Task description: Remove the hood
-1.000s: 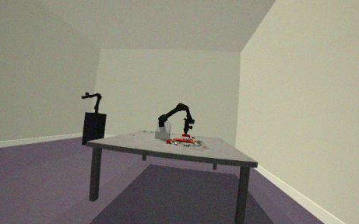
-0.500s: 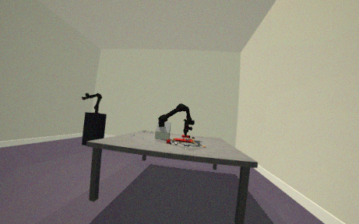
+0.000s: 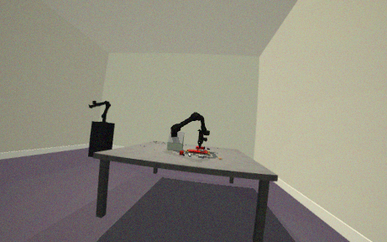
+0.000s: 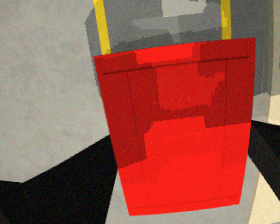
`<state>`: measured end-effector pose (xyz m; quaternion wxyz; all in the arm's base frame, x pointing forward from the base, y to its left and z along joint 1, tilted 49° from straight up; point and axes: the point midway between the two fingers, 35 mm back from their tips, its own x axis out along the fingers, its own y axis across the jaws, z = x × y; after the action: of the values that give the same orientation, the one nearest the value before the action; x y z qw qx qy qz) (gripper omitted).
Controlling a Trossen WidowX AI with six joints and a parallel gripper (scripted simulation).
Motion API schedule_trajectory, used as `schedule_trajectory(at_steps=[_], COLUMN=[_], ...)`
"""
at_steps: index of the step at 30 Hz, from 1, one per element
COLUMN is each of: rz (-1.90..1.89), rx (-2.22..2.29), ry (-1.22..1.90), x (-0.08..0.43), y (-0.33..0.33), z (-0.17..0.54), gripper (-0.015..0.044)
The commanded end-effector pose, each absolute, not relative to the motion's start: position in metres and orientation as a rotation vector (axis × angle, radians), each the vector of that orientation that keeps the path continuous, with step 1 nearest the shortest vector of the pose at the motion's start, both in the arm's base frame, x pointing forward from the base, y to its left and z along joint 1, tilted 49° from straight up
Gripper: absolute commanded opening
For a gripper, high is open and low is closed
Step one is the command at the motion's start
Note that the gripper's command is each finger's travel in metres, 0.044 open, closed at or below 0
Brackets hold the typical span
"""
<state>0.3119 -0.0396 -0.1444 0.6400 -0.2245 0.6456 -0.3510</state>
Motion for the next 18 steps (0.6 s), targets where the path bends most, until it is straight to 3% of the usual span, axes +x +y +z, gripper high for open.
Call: schedule_trajectory(at_steps=[1,18], rz=[-0.799,-0.799], rx=[-0.519,-0.519], ry=[1.473,1.473], x=[0.3118,0.3110], y=[-0.0418,-0.0481], z=[-0.1459,-0.1515], gripper=[0.0000,0.0000])
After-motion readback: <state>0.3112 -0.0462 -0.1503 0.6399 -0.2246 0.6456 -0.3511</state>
